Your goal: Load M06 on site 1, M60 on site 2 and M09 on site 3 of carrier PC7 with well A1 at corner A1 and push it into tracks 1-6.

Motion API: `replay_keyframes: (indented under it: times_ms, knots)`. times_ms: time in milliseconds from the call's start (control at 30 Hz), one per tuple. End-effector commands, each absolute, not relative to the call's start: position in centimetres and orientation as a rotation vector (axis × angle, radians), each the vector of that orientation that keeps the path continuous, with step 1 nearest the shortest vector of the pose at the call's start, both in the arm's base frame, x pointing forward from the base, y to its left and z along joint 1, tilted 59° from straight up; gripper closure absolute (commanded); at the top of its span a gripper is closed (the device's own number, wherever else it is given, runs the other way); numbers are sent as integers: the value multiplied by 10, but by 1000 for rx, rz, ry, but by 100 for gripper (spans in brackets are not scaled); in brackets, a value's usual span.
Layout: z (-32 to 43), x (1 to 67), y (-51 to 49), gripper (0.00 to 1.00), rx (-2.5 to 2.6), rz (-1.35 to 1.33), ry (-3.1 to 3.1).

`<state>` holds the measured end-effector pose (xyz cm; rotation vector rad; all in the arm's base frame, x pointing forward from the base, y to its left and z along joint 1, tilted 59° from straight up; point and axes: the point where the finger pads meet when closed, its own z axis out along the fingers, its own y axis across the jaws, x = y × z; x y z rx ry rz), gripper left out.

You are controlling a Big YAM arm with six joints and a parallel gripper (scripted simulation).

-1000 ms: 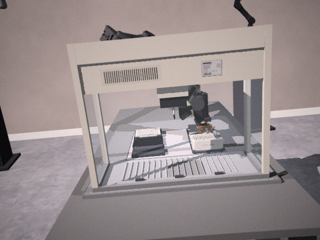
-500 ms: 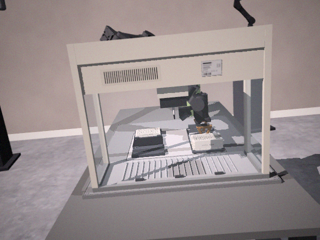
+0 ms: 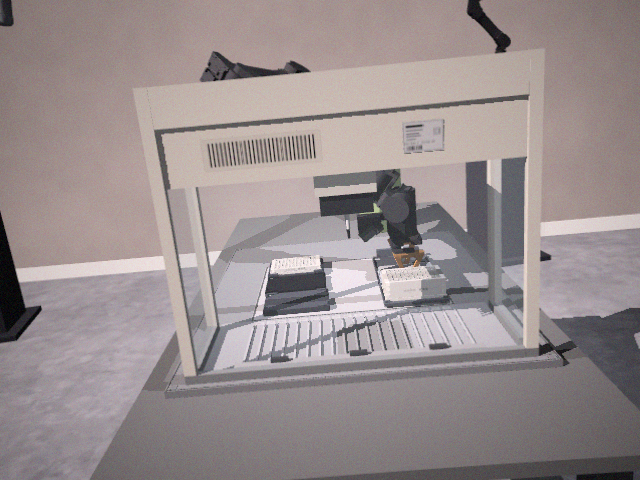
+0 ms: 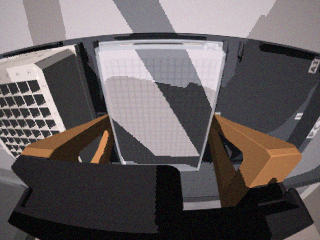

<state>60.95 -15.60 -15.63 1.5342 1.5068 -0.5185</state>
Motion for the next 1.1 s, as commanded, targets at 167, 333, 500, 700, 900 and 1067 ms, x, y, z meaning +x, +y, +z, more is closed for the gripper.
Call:
replay_keyframes:
  times_ms: [167,333,500,700,900,1067]
  knots:
    - [-152,614,-148,4,1523,-505,1510]
    - [-152,614,-148,4,1523,-505,1510]
    - [-152,614,-148,4,1523,-505,1510]
    - [-138,613,-124,4,1510,-489,1515]
    - [-131,609,-113,4,1510,-488,1515]
    - [-122,603,-100,4,1510,-488,1515]
